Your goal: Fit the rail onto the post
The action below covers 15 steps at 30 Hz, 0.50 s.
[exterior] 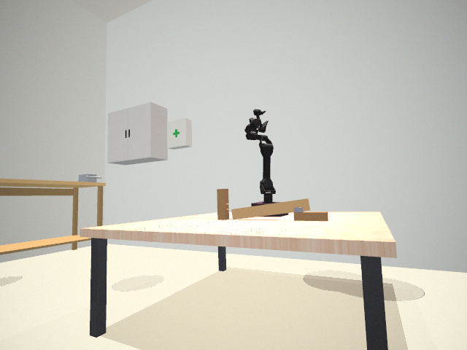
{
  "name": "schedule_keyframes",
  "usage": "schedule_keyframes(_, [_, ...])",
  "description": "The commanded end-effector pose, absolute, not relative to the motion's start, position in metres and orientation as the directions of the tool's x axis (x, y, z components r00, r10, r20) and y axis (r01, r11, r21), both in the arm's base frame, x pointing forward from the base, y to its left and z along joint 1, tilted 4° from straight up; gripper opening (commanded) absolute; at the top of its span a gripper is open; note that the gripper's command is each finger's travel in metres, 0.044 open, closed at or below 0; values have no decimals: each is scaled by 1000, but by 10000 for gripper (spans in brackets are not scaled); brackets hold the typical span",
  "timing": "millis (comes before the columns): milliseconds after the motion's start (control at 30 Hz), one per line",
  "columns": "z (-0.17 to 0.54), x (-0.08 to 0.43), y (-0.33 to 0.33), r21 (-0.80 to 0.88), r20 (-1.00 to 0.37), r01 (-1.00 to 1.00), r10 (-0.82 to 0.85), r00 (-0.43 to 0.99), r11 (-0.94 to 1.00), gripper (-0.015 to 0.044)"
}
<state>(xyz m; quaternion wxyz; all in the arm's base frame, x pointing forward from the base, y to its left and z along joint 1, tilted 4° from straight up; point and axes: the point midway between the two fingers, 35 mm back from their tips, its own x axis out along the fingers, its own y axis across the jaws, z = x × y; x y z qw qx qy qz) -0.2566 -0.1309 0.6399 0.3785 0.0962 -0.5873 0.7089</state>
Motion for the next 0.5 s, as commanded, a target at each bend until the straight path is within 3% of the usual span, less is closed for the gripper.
schedule_keyframes(0, [640, -256, -132, -760, 582, -649, 419, -697, -24, 426])
schedule_keyframes(467, [626, -226, -243, -774, 626, -626, 36, -779, -94, 440])
